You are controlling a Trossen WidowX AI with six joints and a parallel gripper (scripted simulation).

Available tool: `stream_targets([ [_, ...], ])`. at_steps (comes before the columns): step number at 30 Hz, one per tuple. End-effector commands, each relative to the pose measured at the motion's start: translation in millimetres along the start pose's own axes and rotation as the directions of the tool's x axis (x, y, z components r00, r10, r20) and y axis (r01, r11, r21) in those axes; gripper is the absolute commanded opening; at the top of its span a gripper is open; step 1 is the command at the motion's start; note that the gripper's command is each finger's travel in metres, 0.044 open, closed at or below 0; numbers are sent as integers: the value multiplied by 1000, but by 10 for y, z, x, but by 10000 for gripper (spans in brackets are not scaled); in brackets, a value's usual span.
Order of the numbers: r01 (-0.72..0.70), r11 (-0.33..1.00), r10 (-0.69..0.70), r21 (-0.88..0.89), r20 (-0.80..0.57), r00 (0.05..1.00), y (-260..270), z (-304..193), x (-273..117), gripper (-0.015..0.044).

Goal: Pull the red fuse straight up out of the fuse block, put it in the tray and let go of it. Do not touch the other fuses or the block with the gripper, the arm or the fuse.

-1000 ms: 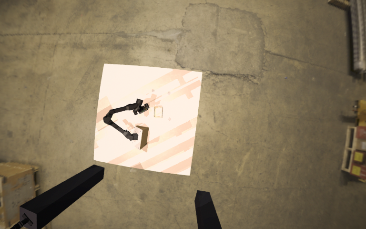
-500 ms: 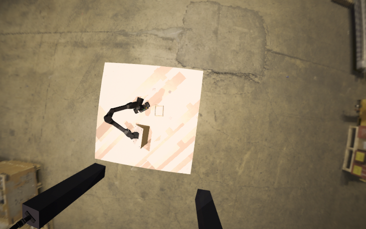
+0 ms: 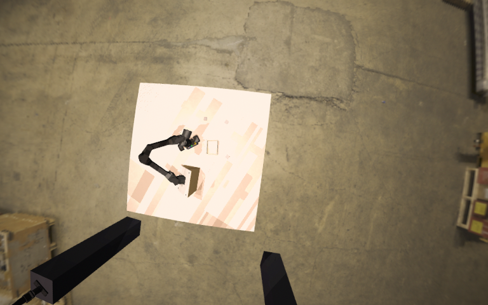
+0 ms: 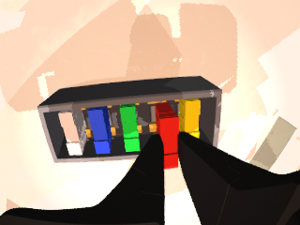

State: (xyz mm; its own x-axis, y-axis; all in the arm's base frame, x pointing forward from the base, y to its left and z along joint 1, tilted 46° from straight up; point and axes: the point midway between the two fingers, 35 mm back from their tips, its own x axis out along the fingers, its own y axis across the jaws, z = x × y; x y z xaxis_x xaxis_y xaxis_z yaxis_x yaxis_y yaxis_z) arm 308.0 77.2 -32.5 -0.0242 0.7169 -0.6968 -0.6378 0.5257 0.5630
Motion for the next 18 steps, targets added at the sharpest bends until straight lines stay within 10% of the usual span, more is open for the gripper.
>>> stream_targets([
  [1,3,1000,-3,-3,-4,1000,-3,-4,-19,0],
  [18,2,1000,-2,-3,-4,1000,-1,-4,-103,0],
])
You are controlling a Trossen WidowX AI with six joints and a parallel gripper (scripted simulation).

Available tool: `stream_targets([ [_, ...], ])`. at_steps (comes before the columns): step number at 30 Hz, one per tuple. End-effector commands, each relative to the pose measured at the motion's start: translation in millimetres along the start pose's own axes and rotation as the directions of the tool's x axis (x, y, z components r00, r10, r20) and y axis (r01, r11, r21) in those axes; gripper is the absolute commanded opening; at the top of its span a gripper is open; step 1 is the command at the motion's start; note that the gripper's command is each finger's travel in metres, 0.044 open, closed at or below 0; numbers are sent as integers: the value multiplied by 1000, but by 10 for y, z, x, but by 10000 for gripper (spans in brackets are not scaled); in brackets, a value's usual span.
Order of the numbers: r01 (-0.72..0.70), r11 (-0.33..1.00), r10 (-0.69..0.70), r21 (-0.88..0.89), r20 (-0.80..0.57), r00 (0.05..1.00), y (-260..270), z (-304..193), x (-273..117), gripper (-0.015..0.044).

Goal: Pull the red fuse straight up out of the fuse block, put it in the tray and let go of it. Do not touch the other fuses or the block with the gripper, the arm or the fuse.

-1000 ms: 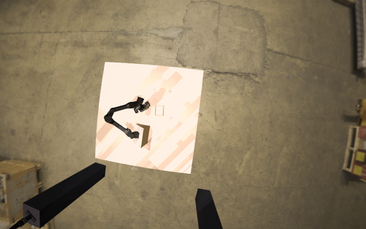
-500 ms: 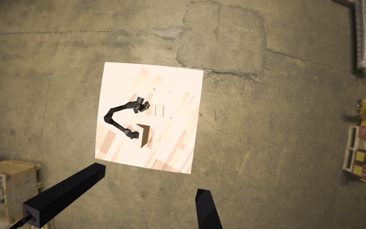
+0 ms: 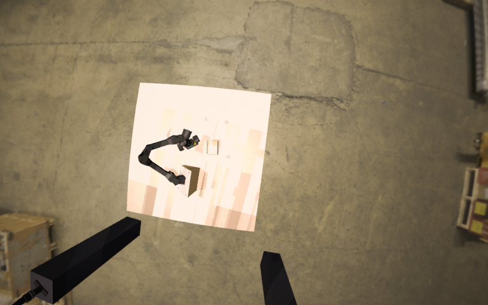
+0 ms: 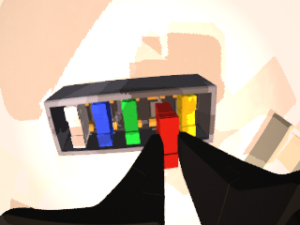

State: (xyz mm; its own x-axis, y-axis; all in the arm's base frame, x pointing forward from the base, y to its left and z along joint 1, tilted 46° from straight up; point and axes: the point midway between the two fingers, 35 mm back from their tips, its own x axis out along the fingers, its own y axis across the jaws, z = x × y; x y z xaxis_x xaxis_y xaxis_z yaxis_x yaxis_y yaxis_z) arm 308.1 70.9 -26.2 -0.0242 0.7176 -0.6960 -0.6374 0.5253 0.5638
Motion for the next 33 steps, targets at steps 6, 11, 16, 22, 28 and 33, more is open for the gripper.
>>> stream_targets([
  [6,2,1000,-2,-3,-4,1000,-1,-5,-44,0],
  [11,2,1000,-2,-3,-4,1000,0,-5,-67,0],
  [16,2,1000,-2,-3,-4,1000,-2,-4,-134,0],
  [22,3,1000,-3,-3,-4,1000,-2,-4,-229,0],
  [28,3,1000,-3,-3,-5,1000,-9,-8,-298,0],
  [33,10,1000,-10,-2,-7,1000,-231,-99,-321,0],
])
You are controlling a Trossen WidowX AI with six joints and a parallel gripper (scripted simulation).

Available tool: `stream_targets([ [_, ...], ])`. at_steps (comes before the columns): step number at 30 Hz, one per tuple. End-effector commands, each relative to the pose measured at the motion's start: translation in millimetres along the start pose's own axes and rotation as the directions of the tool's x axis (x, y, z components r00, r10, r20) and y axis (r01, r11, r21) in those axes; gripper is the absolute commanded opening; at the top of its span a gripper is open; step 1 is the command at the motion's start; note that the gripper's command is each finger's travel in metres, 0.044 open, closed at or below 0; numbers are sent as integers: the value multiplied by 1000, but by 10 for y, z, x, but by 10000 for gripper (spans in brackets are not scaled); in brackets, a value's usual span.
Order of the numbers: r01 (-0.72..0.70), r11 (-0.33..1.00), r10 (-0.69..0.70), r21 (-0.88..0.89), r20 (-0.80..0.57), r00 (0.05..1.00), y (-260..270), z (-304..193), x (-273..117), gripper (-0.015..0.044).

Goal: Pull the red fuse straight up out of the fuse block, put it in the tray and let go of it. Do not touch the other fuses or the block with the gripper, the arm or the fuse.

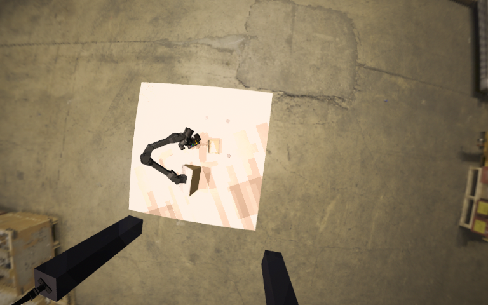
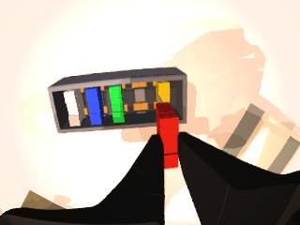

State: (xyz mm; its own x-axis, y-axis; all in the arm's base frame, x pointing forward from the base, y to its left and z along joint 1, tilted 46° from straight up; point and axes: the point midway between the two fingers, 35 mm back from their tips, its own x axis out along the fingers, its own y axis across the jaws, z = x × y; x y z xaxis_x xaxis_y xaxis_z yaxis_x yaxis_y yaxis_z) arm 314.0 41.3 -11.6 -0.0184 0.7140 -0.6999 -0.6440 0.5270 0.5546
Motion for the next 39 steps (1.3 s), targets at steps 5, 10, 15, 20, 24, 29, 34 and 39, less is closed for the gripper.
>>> stream_targets([
  [5,9,1000,-9,6,-11,1000,-368,-208,-24,0],
  [10,12,1000,-12,7,-13,1000,-605,-365,-37,0],
  [15,13,1000,-13,6,-14,1000,-828,-546,-42,0],
  [20,11,1000,-11,5,-14,1000,-1035,-748,-37,0],
  [24,8,1000,-8,3,-12,1000,-1187,-923,-25,0],
  [29,6,1000,-6,2,-10,1000,-1275,-1038,-14,0],
  [34,6,1000,-6,2,-10,1000,-1277,-1037,27,0],
  [39,6,1000,-6,2,-10,1000,-1279,-1036,109,0],
])
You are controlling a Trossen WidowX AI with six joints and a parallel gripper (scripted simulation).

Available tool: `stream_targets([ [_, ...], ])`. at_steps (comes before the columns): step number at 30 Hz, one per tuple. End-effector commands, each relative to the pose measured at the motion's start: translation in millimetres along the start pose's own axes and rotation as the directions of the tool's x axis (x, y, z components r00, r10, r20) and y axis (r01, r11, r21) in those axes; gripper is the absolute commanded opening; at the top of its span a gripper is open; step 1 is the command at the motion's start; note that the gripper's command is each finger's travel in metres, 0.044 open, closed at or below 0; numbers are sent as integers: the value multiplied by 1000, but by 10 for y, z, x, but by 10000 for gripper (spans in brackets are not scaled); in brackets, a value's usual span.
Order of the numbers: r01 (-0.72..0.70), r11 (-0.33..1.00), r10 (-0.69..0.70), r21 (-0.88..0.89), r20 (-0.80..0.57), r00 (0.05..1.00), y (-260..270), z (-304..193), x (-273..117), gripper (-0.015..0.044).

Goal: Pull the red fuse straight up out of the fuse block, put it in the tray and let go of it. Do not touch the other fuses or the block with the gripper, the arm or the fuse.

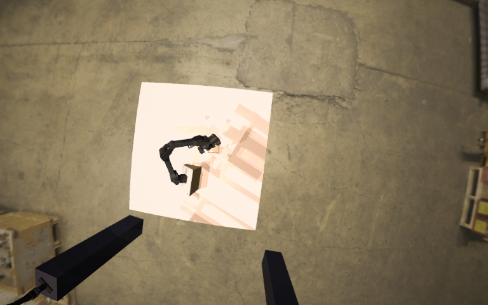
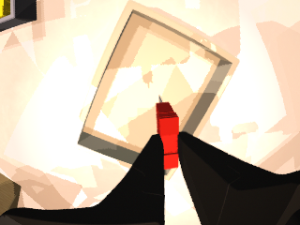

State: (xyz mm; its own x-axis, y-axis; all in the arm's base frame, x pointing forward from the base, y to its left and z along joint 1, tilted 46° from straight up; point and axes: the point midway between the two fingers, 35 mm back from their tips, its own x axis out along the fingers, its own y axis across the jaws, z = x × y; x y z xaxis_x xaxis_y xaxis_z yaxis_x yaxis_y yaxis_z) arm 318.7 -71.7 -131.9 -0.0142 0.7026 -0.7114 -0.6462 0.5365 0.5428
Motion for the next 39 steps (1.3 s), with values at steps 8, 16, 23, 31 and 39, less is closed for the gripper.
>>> stream_targets([
  [8,-10,1000,10,5,-2,1000,17,-8,205,0],
  [16,-11,1000,11,5,-2,1000,25,-9,334,0],
  [23,-4,1000,4,-1,-4,1000,11,-6,323,52],
  [31,-4,1000,4,-1,-4,1000,11,-6,323,263],
  [39,-9,1000,9,5,-3,1000,17,-12,-48,330],
])
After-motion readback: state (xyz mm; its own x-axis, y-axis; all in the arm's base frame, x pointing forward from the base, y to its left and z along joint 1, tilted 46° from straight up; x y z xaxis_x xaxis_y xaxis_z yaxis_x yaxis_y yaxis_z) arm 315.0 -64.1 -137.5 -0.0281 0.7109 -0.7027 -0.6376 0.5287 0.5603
